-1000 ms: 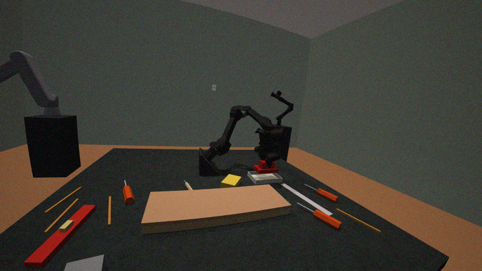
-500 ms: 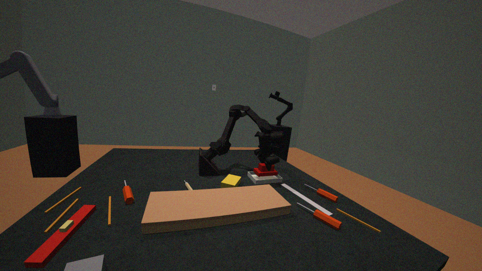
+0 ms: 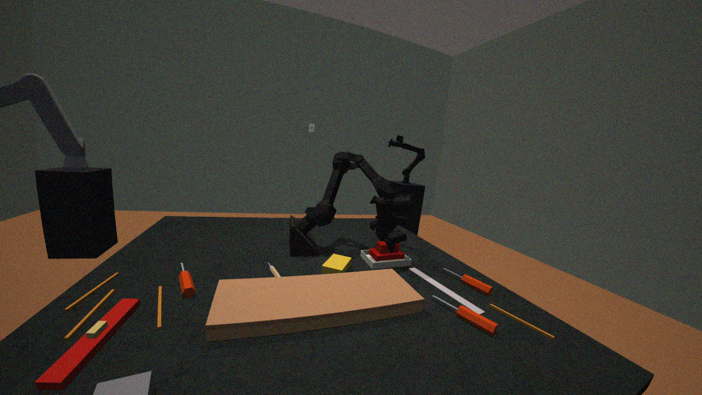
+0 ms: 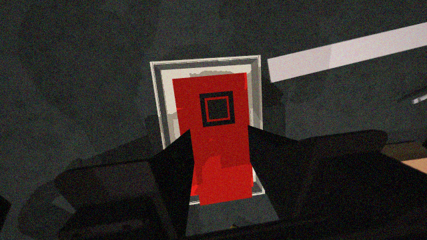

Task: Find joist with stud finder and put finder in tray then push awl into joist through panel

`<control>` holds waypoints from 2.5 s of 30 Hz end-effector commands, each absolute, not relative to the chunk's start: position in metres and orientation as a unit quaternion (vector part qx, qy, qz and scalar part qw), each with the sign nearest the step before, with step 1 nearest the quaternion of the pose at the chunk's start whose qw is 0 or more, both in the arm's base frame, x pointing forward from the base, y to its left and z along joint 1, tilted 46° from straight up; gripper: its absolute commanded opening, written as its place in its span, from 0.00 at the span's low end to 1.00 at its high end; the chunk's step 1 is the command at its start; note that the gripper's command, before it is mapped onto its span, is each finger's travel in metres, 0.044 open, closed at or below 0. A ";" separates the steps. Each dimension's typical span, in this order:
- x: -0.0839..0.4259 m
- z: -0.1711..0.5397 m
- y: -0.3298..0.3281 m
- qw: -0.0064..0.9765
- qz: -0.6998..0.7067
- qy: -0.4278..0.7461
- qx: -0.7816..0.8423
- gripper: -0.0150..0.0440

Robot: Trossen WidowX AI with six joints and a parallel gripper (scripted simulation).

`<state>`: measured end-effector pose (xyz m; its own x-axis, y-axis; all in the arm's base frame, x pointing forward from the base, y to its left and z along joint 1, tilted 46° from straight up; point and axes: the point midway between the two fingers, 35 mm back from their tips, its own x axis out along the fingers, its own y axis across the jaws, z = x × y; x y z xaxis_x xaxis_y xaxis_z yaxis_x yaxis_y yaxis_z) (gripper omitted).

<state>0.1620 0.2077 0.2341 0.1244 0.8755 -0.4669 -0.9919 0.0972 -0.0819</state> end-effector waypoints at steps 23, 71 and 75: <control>0.162 0.225 0.216 0.725 0.644 0.152 -0.189 0.79; 0.226 -0.053 -0.100 0.701 0.329 0.604 0.188 1.00; 0.228 -0.053 -0.100 0.701 0.329 0.604 0.188 1.00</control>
